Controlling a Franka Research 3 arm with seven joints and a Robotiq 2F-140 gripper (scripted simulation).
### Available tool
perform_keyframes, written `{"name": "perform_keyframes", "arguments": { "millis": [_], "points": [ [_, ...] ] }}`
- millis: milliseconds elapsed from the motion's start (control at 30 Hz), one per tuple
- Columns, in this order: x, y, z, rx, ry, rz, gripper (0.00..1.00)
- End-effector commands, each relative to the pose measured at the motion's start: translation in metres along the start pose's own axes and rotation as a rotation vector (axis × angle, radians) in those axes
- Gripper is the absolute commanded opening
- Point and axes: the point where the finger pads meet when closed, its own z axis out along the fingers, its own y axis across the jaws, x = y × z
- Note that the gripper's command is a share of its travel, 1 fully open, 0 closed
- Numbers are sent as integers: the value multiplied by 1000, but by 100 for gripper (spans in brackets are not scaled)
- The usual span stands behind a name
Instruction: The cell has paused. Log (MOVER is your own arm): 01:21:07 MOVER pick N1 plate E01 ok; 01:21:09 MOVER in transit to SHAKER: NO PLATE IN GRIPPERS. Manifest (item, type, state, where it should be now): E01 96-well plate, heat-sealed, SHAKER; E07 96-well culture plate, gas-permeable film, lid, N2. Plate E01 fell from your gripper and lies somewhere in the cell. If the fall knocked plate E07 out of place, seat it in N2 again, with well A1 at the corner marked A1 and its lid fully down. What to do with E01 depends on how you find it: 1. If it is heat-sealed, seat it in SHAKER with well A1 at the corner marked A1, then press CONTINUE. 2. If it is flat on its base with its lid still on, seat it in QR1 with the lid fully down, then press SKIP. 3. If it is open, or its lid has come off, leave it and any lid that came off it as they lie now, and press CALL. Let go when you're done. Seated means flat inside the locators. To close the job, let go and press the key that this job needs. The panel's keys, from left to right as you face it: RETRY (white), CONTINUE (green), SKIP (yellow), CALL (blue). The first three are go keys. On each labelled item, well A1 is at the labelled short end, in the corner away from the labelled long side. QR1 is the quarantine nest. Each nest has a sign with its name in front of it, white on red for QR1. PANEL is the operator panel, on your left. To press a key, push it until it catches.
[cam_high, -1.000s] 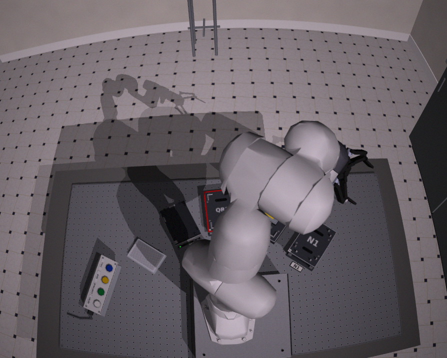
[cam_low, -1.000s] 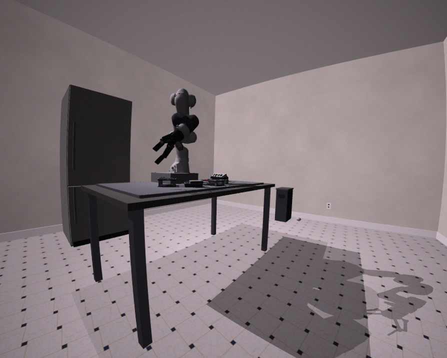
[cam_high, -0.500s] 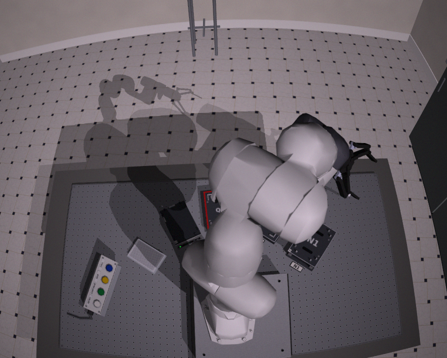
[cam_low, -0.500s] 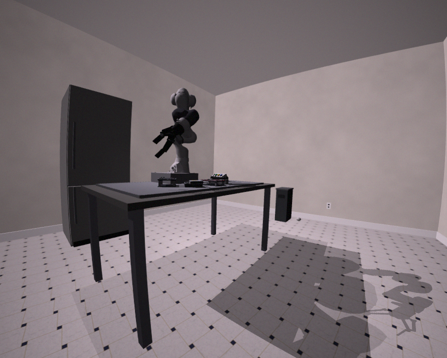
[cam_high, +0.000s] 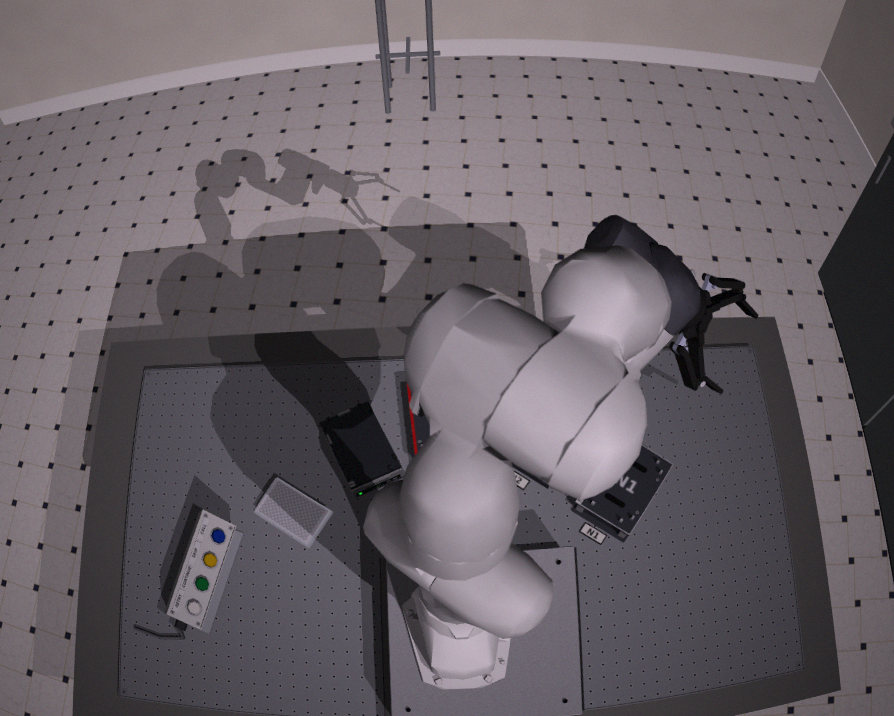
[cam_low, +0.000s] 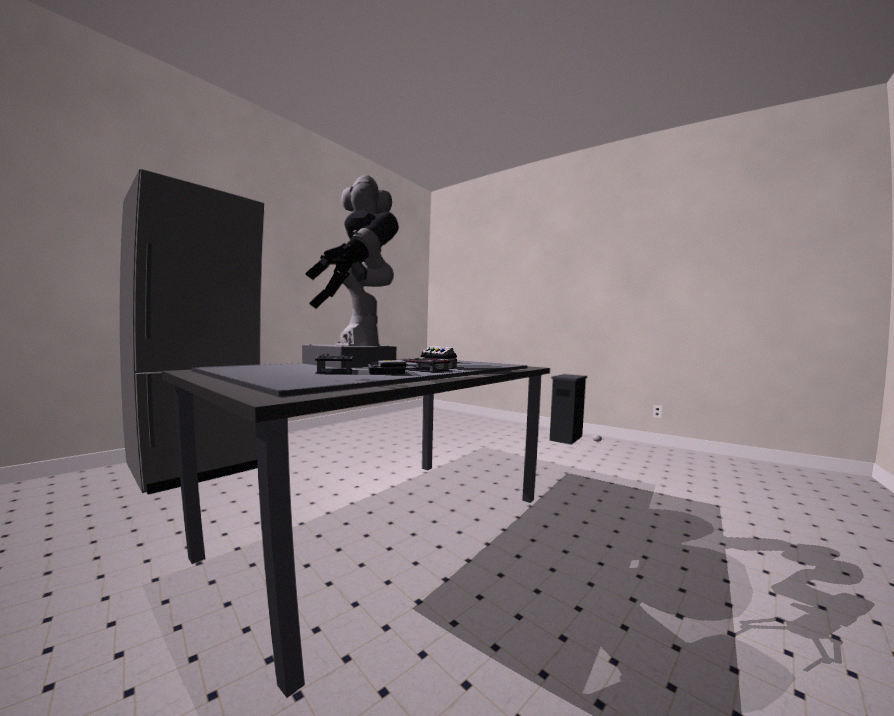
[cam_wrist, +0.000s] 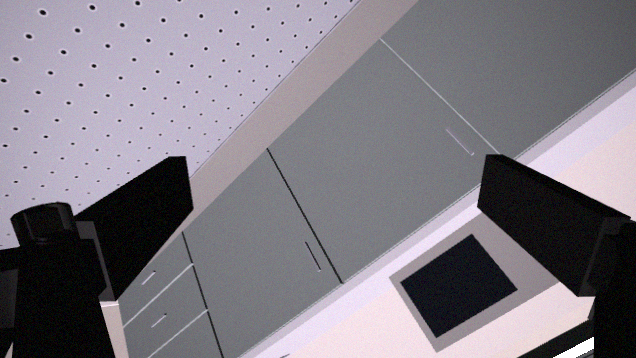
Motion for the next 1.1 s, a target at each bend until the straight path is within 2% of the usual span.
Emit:
{"name": "perform_keyframes", "arguments": {
  "millis": [0, 433, 567, 700, 767, 933, 1067],
  "points": [
    [-1, -1, -2, 9, 0, -39, 100],
    [-1, 3, -5, 9, -2, -16, 100],
    [1, 15, -14, 11, -8, 57, 100],
    [6, 35, -33, 17, -13, 194, 100],
    [6, 35, -33, 17, -13, 194, 100],
    [21, 64, -73, 43, -7, 446, 100],
    [45, 83, -121, 75, 22, 606, 100]
  ]
}}
